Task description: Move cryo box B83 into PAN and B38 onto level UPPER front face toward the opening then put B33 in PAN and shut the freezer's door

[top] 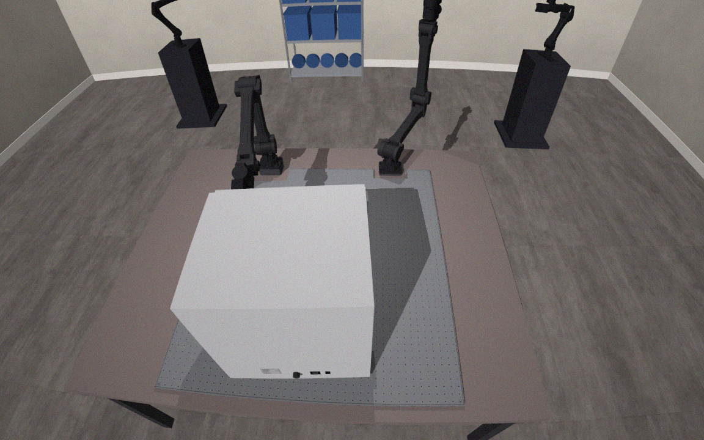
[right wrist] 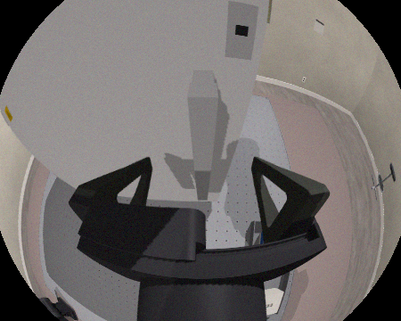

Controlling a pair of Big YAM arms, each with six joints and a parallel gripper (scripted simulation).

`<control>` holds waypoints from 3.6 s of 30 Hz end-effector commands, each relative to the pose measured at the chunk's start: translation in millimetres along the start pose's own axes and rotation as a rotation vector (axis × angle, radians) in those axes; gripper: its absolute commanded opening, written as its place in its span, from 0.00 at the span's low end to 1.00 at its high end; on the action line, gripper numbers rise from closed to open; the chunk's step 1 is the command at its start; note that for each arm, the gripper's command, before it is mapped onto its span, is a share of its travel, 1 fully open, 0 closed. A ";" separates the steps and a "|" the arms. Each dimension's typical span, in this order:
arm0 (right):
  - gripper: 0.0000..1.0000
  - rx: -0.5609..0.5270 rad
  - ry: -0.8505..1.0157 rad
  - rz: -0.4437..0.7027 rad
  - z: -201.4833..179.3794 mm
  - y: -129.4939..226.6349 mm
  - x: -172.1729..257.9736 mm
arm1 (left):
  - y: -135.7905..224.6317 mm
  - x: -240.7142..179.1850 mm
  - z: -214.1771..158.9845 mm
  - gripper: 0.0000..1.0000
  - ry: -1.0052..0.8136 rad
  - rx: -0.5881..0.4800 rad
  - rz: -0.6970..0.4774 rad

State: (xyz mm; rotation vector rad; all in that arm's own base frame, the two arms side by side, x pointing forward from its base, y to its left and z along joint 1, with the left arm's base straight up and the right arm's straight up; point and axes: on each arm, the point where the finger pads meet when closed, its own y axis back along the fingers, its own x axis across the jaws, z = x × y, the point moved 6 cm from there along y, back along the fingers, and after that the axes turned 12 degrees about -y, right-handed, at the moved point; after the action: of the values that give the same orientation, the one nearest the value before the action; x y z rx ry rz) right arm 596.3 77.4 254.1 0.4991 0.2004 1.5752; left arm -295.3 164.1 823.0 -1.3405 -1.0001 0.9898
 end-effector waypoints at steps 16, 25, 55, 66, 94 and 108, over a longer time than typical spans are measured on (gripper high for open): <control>1.00 -0.015 -0.008 0.001 6.5 39.1 7.1 | -0.7 -1.7 -11.1 0.00 0.013 0.037 -0.006; 1.00 -0.014 -0.008 0.001 4.0 57.3 6.7 | -0.7 -1.7 -11.1 0.00 0.013 0.037 -0.006; 1.00 0.011 -0.005 -0.005 -10.3 86.9 4.1 | -0.7 -1.7 -11.1 0.00 0.013 0.037 -0.006; 1.00 0.011 -0.005 -0.005 -10.3 86.9 4.1 | -0.7 -1.7 -11.1 0.00 0.013 0.037 -0.006; 0.30 0.043 0.002 -0.025 -17.3 132.3 -17.0 | -0.7 -1.7 -11.1 0.00 0.013 0.037 -0.006; 0.30 0.179 0.002 -0.053 -48.8 187.3 -34.2 | -0.7 -1.7 -11.1 0.00 0.013 0.037 -0.006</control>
State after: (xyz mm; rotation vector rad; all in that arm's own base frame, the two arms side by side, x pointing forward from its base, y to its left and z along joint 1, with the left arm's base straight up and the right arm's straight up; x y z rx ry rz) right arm 421.4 47.4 281.1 0.6160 0.3306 1.5271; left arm -295.3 164.1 823.0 -1.3405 -1.0001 0.9898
